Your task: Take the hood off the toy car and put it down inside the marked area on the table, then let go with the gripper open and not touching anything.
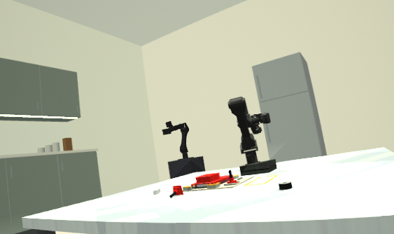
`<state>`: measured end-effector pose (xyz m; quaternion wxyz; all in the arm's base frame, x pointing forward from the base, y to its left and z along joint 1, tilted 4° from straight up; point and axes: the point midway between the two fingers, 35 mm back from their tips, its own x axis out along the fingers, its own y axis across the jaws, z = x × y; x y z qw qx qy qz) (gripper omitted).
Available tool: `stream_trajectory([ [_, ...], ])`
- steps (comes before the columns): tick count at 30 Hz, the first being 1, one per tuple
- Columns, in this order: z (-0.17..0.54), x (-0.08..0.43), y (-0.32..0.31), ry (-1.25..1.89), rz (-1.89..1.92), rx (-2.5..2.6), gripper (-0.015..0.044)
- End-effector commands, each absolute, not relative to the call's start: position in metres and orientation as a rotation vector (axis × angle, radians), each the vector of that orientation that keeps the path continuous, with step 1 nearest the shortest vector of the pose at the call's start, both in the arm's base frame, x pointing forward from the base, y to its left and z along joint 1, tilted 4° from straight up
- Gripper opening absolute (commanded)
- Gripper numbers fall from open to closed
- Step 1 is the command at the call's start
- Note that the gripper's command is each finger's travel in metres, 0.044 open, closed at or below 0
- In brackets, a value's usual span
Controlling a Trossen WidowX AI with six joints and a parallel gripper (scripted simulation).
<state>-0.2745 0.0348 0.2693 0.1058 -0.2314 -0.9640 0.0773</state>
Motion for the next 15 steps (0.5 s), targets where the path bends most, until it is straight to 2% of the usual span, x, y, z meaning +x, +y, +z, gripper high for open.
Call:
stream_trajectory([
  [1, 0.269, -0.275, 0.033, -2.845, 0.236, -0.67, 0.0026],
  [9, 0.258, -0.3, -0.071, -3.033, 0.593, -0.167, 0.0236],
  [15, 0.243, -0.288, -0.161, -3.161, 0.882, 0.231, 0.0394],
])
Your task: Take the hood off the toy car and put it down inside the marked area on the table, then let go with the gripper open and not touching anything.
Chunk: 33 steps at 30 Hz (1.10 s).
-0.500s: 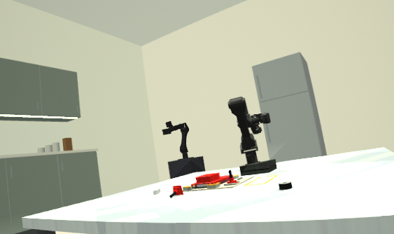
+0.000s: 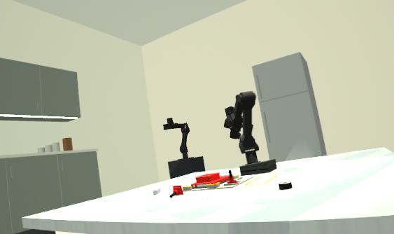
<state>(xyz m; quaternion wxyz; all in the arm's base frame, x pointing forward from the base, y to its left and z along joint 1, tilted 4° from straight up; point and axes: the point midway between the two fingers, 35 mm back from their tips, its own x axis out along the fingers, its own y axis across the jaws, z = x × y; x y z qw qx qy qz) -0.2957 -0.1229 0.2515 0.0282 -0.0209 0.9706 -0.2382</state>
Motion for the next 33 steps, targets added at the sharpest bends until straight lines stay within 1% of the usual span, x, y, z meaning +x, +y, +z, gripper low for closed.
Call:
stream_trajectory([
  [1, 0.241, -0.283, -0.175, 2.827, -0.826, -0.262, 0.042],
  [2, 0.238, -0.277, -0.19, 2.776, -0.846, -0.311, 0.044],
  [8, 0.218, -0.226, -0.267, 2.453, -0.9, -0.537, 0.044],
  [15, 0.192, -0.142, -0.331, 2.09, -0.861, -0.653, 0.044],
  [18, 0.178, -0.101, -0.343, 2.015, -0.759, -0.723, 0.044],
  [26, 0.163, -0.027, -0.362, 1.804, -0.694, -0.699, 0.044],
  [33, 0.142, 0.082, -0.355, 1.591, -0.545, -0.635, 0.044],
])
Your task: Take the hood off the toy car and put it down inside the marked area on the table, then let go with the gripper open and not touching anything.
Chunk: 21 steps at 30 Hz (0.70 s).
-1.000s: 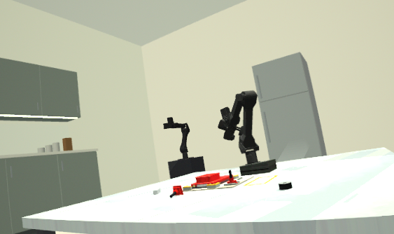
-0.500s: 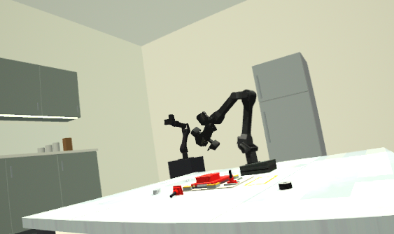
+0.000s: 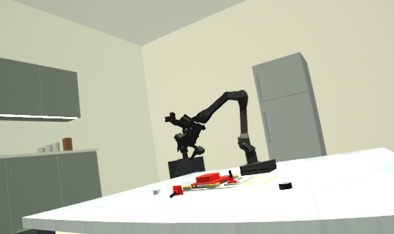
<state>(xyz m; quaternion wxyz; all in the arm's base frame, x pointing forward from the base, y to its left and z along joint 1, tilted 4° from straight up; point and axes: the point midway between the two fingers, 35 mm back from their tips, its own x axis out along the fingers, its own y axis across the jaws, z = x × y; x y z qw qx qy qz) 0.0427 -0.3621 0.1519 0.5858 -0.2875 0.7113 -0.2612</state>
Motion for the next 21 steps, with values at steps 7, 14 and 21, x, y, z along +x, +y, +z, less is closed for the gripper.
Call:
stream_trajectory([
  [7, 0.125, 0.186, -0.319, 1.456, -0.387, -0.473, 0.044],
  [14, 0.11, 0.276, -0.248, 1.428, -0.231, -0.277, 0.044],
  [21, 0.096, 0.334, -0.152, 1.502, -0.12, -0.103, 0.044],
])
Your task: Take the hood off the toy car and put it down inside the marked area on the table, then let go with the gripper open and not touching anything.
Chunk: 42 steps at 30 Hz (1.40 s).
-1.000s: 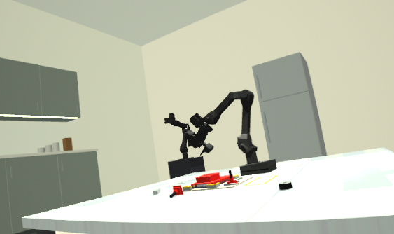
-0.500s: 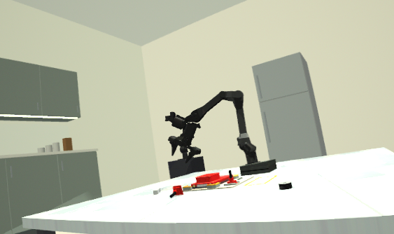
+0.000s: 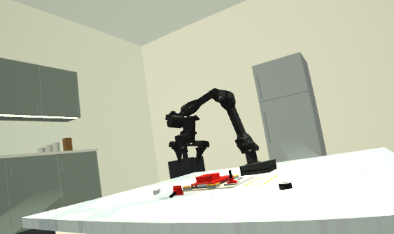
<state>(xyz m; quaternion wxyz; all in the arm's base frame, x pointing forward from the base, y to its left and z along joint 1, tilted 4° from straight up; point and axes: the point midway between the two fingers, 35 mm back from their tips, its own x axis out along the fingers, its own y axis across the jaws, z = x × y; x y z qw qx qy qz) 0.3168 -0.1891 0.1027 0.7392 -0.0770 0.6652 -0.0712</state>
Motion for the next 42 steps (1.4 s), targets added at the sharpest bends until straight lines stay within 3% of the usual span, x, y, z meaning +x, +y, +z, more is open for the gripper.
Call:
stream_trajectory([
  [1, 0.095, 0.339, -0.137, 1.519, -0.11, -0.082, 0.044],
  [5, 0.092, 0.345, -0.094, 1.58, -0.084, -0.023, 0.044],
  [42, 0.066, 0.344, -0.096, 1.58, -0.084, -0.024, 0.044],
])
